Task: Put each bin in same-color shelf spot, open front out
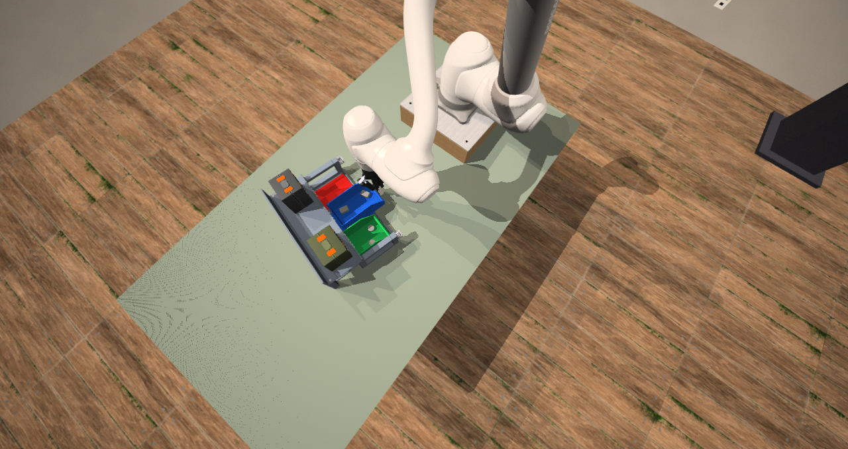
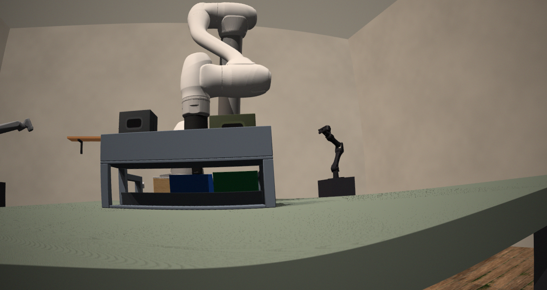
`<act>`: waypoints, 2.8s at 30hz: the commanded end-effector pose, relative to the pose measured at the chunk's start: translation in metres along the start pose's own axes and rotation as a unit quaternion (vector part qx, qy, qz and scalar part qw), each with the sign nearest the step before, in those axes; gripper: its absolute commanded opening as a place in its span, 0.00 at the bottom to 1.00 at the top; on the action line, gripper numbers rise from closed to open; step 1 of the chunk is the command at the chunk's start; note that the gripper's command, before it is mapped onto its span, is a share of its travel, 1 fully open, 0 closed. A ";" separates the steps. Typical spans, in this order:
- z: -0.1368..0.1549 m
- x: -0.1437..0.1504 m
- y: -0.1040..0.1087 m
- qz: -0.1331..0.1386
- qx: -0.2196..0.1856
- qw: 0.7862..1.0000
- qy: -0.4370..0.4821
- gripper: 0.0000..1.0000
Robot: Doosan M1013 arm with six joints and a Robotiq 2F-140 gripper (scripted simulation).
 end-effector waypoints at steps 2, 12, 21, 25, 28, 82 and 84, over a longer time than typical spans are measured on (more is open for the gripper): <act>0.001 0.005 0.001 0.001 0.000 1.000 0.003 0.10; 0.001 0.005 0.001 0.001 0.000 1.000 0.003 0.10; 0.001 0.005 0.002 0.001 0.000 1.000 0.003 0.10; 0.001 0.005 0.002 0.001 0.000 1.000 0.003 0.10; 0.001 0.005 0.002 0.001 0.000 1.000 0.003 0.10; 0.003 0.023 0.002 0.001 0.000 1.000 0.003 0.10; 0.003 0.024 0.002 0.001 0.000 1.000 0.003 0.10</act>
Point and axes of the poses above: the point where the finger pads meet when closed, its own y axis back along the fingers, its own x axis across the jaws, z = x × y, the point moved 8 cm from there along y, back along the fingers, and after that the axes turned 7 degrees about y, right-handed, at the moved point
